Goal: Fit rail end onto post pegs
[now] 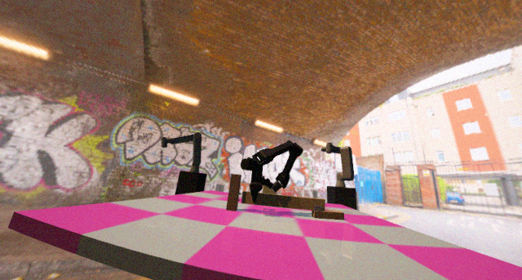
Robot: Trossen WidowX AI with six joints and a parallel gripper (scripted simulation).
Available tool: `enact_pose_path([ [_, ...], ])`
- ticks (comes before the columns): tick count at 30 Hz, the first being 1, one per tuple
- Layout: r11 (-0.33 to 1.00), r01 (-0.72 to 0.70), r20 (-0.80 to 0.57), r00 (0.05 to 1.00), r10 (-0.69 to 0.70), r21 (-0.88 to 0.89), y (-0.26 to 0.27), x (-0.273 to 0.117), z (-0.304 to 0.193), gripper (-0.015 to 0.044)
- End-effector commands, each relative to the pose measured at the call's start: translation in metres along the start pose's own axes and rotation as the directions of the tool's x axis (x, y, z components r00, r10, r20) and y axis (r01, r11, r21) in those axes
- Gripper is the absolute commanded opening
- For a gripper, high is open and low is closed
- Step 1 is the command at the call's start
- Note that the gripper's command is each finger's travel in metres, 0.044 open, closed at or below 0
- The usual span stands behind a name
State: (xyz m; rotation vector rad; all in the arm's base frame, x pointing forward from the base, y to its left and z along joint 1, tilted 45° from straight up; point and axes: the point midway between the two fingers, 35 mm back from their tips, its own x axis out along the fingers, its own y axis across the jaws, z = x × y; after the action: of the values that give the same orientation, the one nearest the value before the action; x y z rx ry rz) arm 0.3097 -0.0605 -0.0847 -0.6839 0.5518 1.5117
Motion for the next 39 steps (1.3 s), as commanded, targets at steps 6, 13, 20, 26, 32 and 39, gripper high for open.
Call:
enact_pose_path([
  [6,1.000,0.008,-0.006,1.000,-0.008,-0.002,-0.001,-0.003,-0.005,0.0000],
  [13,1.000,0.008,-0.006,1.000,-0.008,-0.002,-0.001,-0.003,-0.007,0.0000],
  [20,1.000,0.008,-0.006,1.000,-0.008,-0.002,-0.001,-0.003,-0.009,0.0000],
  [26,1.000,0.008,-0.007,1.000,-0.008,-0.002,-0.001,-0.003,-0.011,0.0000],
  [32,1.000,0.008,-0.007,1.000,-0.008,-0.002,-0.001,-0.003,-0.012,0.0000],
  [39,1.000,0.008,-0.007,1.000,-0.008,-0.002,-0.001,-0.003,-0.014,0.0000],
])
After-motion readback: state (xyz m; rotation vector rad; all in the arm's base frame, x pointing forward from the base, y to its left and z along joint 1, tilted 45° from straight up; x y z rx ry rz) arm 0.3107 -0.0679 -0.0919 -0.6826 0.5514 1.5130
